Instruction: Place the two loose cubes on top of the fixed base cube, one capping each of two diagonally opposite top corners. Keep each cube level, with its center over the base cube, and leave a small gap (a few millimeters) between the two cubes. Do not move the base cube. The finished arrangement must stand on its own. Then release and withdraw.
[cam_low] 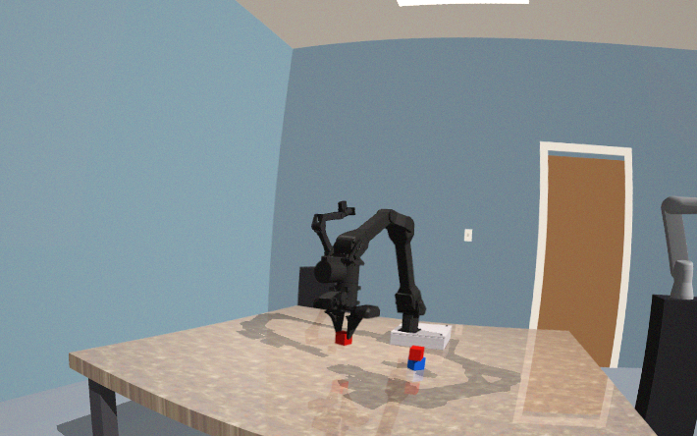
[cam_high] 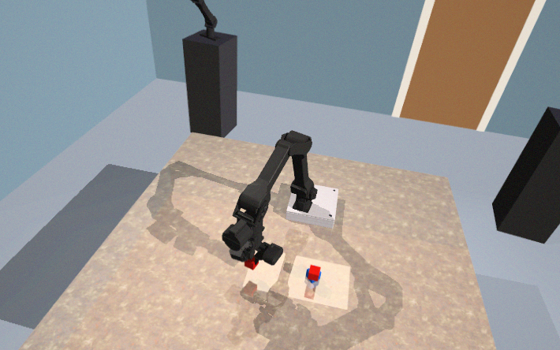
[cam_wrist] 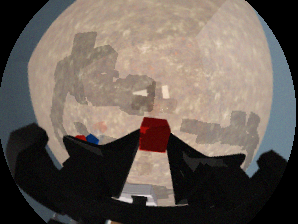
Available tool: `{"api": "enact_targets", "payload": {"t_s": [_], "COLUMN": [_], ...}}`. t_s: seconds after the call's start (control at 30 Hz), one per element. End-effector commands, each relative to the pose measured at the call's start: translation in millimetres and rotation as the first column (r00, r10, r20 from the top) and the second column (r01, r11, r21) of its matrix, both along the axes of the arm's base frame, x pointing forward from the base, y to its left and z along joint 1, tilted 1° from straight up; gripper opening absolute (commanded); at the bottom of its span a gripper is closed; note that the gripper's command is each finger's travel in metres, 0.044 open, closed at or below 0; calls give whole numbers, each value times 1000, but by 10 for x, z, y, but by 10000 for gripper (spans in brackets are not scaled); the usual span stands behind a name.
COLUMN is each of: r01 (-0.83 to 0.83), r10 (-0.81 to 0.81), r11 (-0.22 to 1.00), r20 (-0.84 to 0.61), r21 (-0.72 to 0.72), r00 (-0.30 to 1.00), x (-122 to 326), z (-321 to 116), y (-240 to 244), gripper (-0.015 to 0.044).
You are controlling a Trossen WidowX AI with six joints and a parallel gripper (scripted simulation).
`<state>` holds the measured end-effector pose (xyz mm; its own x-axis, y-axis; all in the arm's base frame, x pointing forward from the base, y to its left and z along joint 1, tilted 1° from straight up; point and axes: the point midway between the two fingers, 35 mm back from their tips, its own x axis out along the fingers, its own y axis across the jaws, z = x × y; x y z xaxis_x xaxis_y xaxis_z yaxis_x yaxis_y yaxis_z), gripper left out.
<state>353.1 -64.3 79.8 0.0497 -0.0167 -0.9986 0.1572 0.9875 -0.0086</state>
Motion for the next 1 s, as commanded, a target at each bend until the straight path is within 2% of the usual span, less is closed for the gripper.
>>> {"api": "enact_targets", "payload": {"t_s": [0.0,0.4,0.97], "r01": [-6,-6,-64], "r10": [6,6,64], "r11": [1000,1000,998], "r20": [3,2,0], "r21": [1,1,3], "r00": [1000,1000,998], "x": [-6,-69,-149], "z": [138,497,479], "y": [4,16,488], "gripper": [105,105,105]}}
